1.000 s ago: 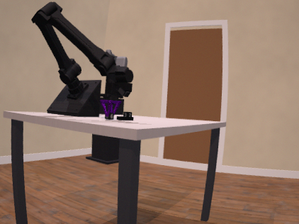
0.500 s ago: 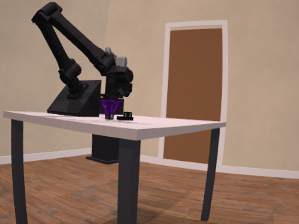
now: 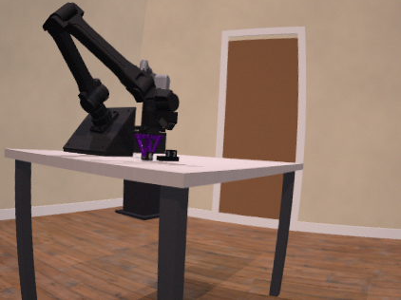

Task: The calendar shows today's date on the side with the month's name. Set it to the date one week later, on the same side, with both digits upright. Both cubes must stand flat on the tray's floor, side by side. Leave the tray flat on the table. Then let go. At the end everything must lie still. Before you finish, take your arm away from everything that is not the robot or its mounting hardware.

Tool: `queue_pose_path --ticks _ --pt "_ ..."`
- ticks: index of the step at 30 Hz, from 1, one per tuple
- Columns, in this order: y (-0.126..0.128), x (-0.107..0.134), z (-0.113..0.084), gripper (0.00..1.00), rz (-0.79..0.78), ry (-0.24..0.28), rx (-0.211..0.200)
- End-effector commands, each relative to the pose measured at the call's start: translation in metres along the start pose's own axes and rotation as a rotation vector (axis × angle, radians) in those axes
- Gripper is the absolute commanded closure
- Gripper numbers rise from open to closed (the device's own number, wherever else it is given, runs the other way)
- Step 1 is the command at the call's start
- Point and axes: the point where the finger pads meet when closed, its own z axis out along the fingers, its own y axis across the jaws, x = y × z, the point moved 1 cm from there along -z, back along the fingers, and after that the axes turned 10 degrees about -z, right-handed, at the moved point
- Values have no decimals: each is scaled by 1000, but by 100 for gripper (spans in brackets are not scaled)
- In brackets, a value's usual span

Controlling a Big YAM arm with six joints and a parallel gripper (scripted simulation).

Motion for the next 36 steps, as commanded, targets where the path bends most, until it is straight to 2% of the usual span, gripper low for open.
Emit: queue_pose_path --ticks 1,36 --pt "-2 -9 2 75 3 -10 0" --pt "-2 -6 4 75 3 -5 0"
